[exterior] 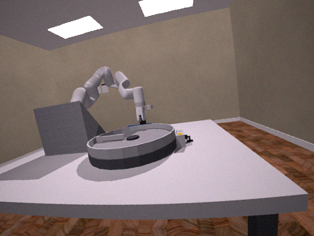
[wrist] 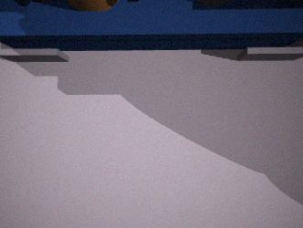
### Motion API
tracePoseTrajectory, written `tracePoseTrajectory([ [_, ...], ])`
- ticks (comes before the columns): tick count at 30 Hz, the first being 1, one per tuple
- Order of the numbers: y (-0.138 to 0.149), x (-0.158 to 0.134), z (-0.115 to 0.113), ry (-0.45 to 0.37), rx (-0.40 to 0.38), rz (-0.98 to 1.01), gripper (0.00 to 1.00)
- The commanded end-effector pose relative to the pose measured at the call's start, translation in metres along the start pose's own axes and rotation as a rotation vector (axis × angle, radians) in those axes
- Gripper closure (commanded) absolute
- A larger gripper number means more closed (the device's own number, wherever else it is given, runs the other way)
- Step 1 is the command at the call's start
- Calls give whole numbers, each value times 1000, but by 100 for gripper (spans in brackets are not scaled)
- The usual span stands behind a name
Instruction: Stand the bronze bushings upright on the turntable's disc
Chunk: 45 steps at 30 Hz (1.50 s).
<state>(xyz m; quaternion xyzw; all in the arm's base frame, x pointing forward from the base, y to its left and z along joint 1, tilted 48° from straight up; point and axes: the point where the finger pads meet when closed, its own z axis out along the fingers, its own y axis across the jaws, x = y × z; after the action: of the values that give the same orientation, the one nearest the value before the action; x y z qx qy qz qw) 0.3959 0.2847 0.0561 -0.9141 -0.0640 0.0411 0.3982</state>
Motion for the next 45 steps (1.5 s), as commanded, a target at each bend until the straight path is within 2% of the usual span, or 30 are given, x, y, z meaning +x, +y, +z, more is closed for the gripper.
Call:
tracePoseTrajectory([
  [1, 0, 1, 6, 3, 0, -1, 59],
  [18, 0, 1, 8, 3, 0, -1, 59],
  [19, 0, 1, 8, 3, 0, -1, 100],
  [45, 0, 1, 8, 3, 0, -1, 100],
])
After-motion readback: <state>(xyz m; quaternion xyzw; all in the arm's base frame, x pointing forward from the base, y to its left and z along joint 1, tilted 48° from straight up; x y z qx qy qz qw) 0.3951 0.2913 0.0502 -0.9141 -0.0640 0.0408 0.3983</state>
